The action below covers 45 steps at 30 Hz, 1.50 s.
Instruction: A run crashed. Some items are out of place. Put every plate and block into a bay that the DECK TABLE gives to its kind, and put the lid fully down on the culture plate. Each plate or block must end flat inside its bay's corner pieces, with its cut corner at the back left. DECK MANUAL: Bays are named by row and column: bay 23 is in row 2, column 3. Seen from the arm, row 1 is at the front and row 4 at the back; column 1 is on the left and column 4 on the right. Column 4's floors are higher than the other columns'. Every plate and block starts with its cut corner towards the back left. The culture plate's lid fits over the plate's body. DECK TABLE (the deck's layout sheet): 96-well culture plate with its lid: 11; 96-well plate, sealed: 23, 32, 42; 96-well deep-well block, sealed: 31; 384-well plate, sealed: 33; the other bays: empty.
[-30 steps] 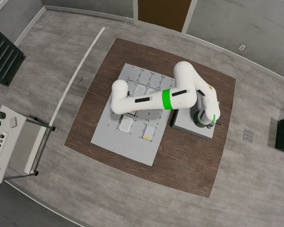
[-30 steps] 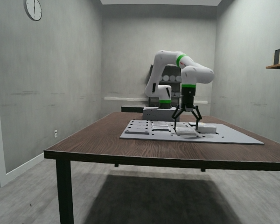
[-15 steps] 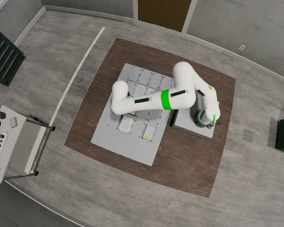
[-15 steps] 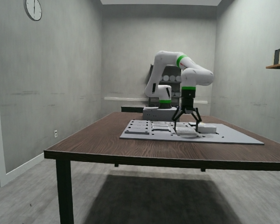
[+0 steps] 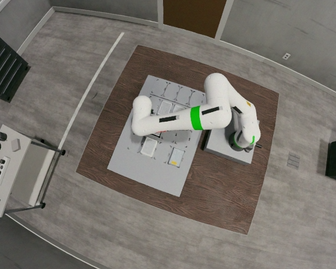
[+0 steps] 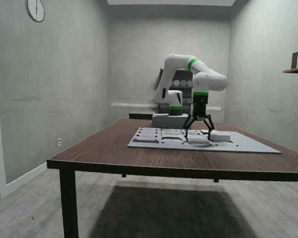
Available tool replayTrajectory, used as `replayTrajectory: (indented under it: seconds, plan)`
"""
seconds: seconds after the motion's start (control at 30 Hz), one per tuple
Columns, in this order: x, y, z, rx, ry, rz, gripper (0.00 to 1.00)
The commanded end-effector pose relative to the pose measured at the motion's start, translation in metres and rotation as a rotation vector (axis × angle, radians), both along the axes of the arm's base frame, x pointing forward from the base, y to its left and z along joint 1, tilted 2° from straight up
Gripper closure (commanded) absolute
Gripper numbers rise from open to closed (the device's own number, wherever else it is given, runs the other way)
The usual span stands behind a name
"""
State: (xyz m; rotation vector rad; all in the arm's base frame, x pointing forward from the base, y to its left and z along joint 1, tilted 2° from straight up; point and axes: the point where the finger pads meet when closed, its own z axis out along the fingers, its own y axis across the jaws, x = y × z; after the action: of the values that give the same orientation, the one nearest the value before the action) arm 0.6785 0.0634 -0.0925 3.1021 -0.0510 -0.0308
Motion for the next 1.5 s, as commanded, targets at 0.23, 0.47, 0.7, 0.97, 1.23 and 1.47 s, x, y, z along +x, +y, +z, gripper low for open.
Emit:
replayTrajectory:
  seconds: [0.23, 0.47, 0.7, 0.97, 1.23, 1.47]
  plan:
    - [0.0008, 0.0001, 0.0012, 0.0, -0.002, 0.0, 0.06]
    - [0.0008, 0.0001, 0.0012, 0.0, -0.002, 0.0, 0.09]
    - [0.0008, 0.0001, 0.0012, 0.0, -0.002, 0.0, 0.1]
    - [0.0008, 0.0001, 0.0017, 0.0, -0.002, 0.0, 0.1]
    - [0.0008, 0.0001, 0.002, 0.0, -0.002, 0.0, 0.11]
    - [0.0008, 0.0001, 0.002, 0.0, -0.002, 0.0, 0.11]
